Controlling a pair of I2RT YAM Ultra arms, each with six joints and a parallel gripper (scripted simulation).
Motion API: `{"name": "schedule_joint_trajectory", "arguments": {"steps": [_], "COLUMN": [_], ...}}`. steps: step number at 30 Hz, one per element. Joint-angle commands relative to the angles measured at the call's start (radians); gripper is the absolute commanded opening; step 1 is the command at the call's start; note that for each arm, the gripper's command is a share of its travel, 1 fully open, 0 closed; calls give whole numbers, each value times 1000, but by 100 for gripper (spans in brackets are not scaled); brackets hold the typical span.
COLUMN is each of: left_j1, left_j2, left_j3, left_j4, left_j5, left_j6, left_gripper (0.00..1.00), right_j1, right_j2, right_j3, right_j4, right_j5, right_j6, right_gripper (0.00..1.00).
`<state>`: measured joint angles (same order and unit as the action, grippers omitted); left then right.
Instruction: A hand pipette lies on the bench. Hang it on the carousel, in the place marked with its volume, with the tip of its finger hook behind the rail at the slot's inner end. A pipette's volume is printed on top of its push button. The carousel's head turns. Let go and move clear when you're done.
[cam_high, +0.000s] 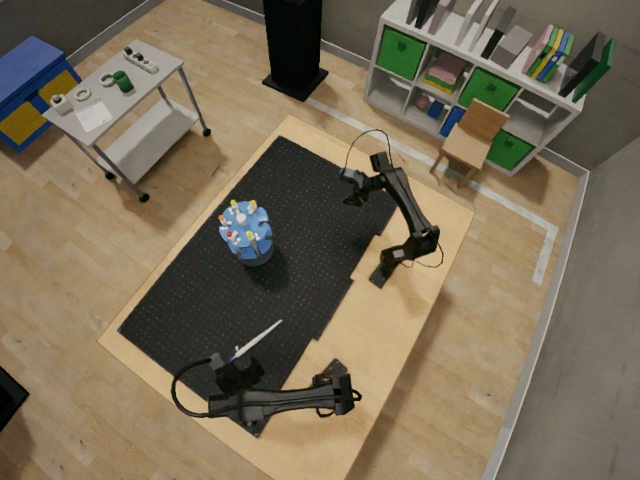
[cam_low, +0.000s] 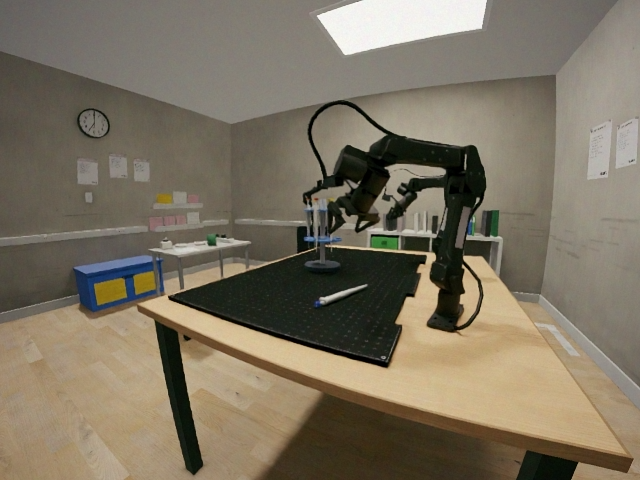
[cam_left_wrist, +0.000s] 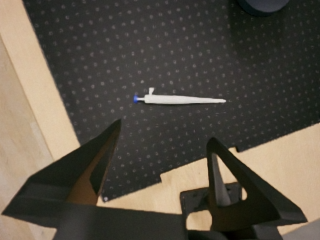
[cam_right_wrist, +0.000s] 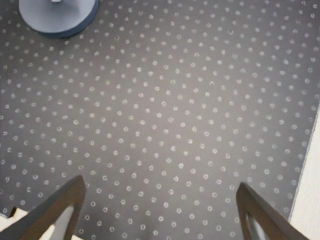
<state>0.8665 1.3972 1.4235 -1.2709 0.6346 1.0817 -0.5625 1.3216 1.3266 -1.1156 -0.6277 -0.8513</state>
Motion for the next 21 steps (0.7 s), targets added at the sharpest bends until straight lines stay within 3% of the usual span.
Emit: {"name": "schedule_joint_trajectory", "arguments": {"steps": [1,4,5,14,21], "left_j1": [4,5,-23,-233,-281], "left_j2": [-60,-68,-102,-293,-352], "left_j3": [-60,-67,-115,-381,-441], "left_j4": [123,150,186,480,569], "left_j5": [43,22,25,-14,-106], "left_j6": [-180,-211,-269,-792,-890], "left_gripper": [100,100,49,49,49], "right_j1": [-9,-9,-9,-9,-9], "right_j2": [-4,-4,-4,-4,-4], "right_j3": [15,15,15,15,15], "right_j4": [13,13,13,13,13], "right_j5": [-20,-20,-20,-20,-20], "right_j6": [-5,-5,-5,-5,-5], "right_gripper": [100,100,100,100,100]}}
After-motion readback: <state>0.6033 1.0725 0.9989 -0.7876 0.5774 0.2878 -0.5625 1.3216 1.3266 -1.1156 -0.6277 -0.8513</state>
